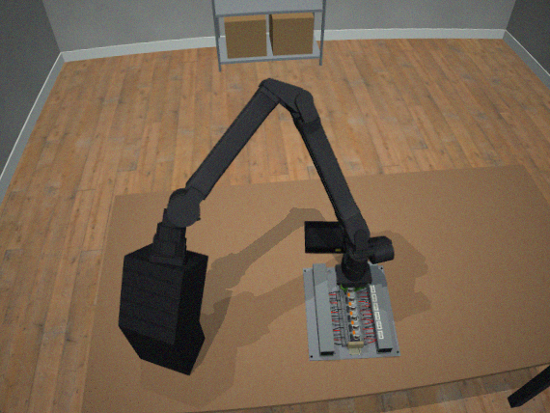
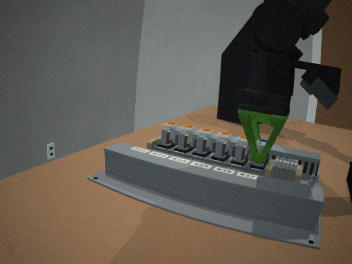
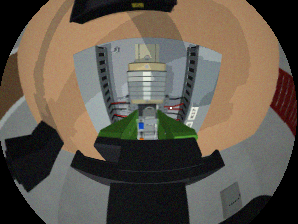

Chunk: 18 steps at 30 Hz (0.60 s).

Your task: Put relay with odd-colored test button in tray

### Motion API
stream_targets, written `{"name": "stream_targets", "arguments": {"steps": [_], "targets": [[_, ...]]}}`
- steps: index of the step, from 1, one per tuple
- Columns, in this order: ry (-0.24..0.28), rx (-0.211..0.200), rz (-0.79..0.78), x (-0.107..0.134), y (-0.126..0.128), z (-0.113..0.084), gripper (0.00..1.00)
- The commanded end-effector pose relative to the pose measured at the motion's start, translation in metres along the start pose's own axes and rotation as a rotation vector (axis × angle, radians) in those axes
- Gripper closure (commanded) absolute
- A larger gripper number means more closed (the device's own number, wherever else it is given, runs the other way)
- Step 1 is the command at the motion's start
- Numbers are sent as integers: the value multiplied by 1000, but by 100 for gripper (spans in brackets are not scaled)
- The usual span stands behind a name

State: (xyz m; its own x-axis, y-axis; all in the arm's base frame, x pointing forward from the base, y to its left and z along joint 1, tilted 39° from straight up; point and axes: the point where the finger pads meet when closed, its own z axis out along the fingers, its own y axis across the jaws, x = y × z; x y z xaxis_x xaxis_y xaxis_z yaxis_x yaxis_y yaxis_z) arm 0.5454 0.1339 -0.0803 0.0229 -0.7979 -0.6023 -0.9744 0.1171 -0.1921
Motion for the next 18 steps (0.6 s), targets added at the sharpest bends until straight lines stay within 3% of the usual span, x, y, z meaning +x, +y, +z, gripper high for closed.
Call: {"name": "stream_targets", "arguments": {"steps": [1,18], "targets": [[3,23,8,7,-11,-5,100],[3,33,1,4,-13,-22,100]]}}
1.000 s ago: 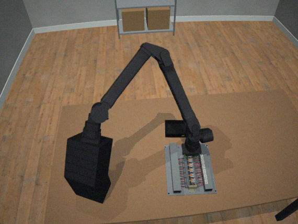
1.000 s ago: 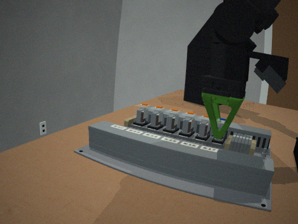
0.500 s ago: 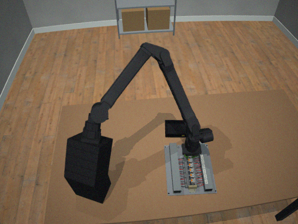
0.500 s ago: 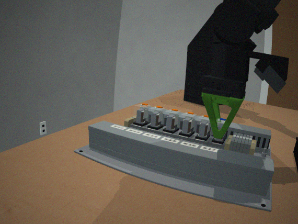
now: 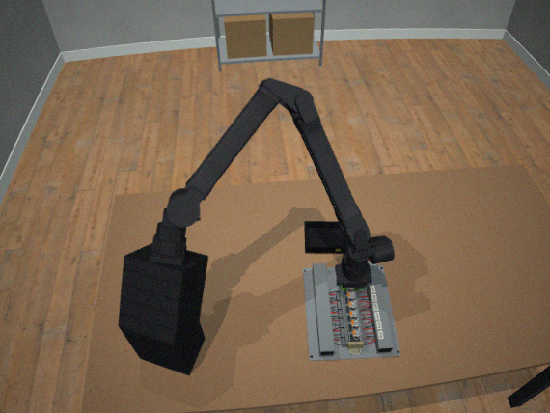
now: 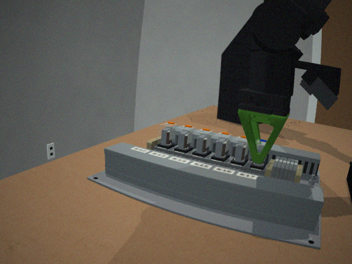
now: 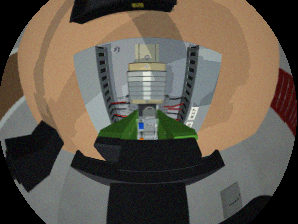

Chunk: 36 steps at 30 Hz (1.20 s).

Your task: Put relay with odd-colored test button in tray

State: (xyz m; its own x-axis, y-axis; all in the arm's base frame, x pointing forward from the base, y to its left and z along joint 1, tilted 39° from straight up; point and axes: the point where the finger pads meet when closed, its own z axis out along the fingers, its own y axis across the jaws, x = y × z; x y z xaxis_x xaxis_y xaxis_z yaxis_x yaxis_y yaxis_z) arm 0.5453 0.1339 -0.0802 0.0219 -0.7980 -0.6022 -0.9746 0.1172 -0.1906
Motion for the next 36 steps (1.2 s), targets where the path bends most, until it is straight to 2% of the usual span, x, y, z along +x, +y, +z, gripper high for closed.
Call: {"name": "stream_targets", "arguments": {"steps": [1,36], "targets": [[2,34,0,4,-13,-22,100],[0,32,0,3,-10,-41,100]]}}
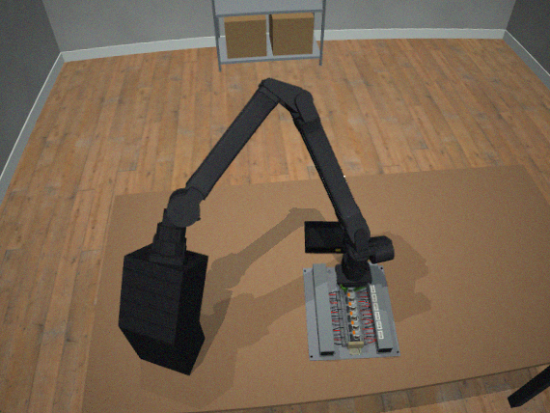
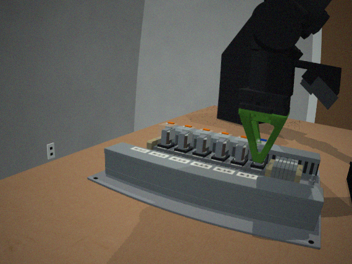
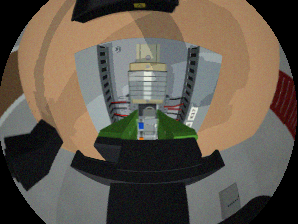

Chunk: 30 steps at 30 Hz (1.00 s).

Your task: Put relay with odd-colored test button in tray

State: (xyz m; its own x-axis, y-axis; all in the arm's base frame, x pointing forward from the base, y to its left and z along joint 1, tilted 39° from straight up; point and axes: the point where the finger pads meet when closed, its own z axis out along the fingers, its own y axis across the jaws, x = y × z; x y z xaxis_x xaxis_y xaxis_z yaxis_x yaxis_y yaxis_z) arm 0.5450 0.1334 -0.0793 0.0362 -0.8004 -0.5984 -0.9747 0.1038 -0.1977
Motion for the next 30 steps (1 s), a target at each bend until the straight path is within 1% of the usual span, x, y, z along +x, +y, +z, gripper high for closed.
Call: {"name": "stream_targets", "arguments": {"steps": [1,10,16,21,30], "targets": [[-1,34,15,4,-10,-41,100],[-1,35,15,4,-11,-44,100],[-7,34,-10,-8,-15,-41,100],[-9,34,-21,-13,-17,-40,100],[-8,42,-18,-11,-20,-43,100]]}}
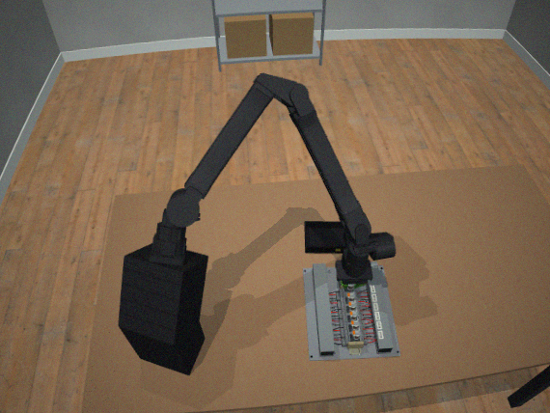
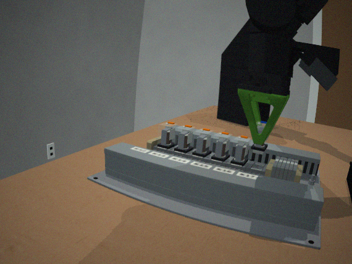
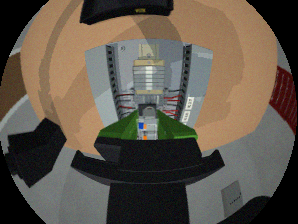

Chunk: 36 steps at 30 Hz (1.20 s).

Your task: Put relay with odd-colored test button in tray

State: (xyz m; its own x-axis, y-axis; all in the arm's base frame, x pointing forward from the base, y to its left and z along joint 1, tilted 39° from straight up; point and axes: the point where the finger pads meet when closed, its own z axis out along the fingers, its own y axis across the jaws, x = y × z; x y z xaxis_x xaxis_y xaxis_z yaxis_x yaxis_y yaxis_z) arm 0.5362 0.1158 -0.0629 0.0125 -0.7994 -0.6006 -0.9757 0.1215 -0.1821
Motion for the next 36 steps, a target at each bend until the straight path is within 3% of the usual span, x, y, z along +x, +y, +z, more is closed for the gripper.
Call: {"name": "stream_targets", "arguments": {"steps": [1,36], "targets": [[-11,45,-41,-15,-23,-18,100],[-9,46,-34,-11,-22,-20,100]]}}
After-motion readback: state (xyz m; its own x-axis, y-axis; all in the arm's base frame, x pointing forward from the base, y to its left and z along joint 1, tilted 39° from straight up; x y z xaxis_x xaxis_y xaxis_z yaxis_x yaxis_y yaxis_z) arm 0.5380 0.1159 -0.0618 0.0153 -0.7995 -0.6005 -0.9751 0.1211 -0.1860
